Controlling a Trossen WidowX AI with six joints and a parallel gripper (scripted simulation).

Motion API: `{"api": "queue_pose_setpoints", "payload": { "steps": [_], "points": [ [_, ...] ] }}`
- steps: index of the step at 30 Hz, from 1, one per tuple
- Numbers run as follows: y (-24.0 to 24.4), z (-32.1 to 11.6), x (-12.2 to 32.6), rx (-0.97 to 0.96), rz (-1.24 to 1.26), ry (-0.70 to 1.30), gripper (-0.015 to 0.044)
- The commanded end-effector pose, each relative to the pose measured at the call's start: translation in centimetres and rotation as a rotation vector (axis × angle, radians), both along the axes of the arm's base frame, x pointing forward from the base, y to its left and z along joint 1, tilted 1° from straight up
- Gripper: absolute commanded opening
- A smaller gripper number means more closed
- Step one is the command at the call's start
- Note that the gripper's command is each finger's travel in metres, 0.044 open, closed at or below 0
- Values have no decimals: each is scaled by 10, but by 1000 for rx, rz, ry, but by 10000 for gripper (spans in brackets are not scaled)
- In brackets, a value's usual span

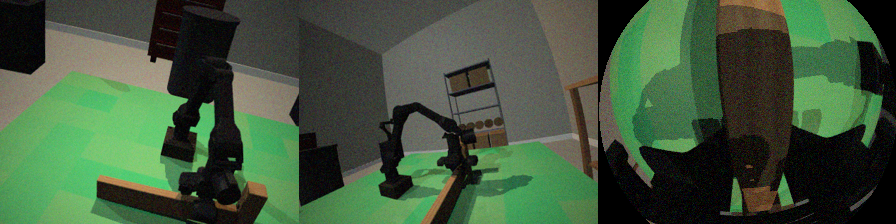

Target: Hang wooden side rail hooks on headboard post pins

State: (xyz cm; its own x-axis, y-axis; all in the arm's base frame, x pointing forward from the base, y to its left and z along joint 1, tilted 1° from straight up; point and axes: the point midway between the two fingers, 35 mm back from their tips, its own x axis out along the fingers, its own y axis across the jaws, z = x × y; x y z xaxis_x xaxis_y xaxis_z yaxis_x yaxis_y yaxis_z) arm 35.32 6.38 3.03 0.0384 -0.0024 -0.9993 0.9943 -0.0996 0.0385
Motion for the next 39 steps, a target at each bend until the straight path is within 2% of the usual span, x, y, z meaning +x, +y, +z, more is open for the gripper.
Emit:
{"api": "queue_pose_setpoints", "payload": {
  "steps": [1, 39],
  "points": [
    [0, 1, 1, 2, 3, -8, 0],
    [0, -5, 2, 2, 3, -8, 0]
  ]
}}
